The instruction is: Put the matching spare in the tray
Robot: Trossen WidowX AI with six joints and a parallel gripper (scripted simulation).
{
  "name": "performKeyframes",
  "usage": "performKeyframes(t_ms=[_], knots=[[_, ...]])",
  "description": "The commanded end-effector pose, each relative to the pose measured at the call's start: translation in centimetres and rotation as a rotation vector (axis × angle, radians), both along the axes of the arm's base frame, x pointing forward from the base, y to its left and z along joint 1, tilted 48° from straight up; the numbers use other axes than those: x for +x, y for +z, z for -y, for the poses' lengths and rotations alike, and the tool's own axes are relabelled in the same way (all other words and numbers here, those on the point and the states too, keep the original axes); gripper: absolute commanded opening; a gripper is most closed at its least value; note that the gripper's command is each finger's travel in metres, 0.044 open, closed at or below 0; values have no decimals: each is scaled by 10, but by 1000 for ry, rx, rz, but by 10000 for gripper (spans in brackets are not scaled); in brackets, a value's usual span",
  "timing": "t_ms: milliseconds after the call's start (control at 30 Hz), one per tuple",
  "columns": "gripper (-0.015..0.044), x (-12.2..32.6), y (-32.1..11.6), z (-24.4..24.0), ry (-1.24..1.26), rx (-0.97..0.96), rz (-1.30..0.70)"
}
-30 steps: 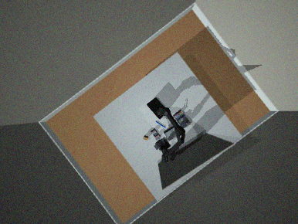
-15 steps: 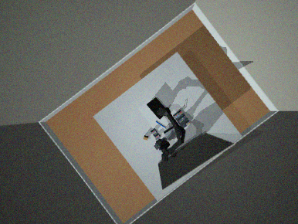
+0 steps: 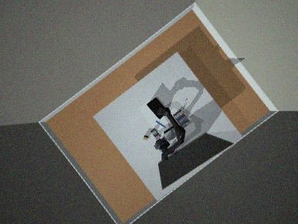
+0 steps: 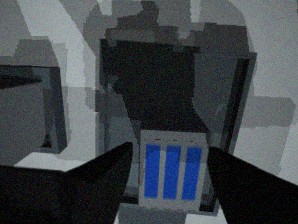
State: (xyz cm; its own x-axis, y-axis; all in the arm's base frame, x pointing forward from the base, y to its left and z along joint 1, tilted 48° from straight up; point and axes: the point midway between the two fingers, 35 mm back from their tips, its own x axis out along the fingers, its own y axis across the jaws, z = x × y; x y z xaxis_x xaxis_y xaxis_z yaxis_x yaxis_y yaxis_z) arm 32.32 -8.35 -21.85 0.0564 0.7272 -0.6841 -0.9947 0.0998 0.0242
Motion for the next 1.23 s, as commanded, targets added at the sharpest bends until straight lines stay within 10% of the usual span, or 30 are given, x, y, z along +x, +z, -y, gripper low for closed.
performKeyframes(t_ms=[0,133,433,1200], knots=[[341,0,1,0,0,0,1],[440,0,1,0,0,0,1],[440,-8,72,80,-8,-1,-4],[440,-5,70,82,-30,-7,5]])
